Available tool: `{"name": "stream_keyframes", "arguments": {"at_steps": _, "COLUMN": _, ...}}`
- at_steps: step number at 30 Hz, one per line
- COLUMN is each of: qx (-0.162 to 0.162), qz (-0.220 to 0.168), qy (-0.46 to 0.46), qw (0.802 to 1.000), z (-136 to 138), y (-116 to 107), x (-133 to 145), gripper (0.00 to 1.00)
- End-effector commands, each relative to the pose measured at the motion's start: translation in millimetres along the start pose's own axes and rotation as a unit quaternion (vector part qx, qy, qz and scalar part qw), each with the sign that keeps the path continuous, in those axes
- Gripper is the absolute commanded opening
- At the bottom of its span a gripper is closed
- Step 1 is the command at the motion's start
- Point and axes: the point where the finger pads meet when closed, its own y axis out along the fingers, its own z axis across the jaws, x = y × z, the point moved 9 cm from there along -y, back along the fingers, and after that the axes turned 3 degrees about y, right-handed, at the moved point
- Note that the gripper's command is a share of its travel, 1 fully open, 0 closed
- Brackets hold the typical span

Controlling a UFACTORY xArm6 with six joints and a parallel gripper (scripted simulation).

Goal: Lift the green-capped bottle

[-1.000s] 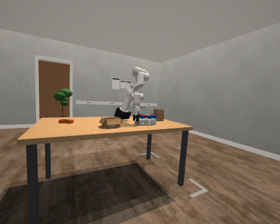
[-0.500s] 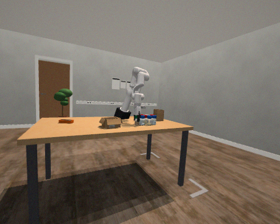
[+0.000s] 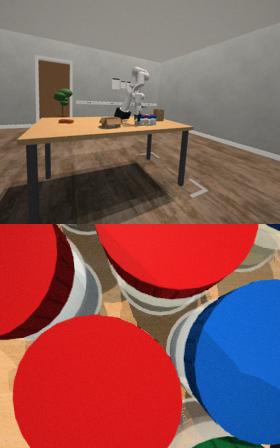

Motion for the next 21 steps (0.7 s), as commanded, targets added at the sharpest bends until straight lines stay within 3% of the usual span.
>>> {"name": "stream_keyframes", "arguments": {"at_steps": 1, "qx": 0.002, "qz": 0.000, "qy": 0.000, "qw": 1.000, "z": 1.5, "y": -9.8, "x": -0.2, "gripper": 0.79}}
{"name": "stream_keyframes", "arguments": {"at_steps": 6, "qx": 0.002, "qz": 0.000, "qy": 0.000, "qw": 1.000, "z": 1.5, "y": -22.3, "x": -0.2, "gripper": 0.79}}
{"name": "stream_keyframes", "arguments": {"at_steps": 21, "qx": 0.002, "qz": 0.000, "qy": 0.000, "qw": 1.000, "z": 1.5, "y": -28.3, "x": -0.2, "gripper": 0.79}}
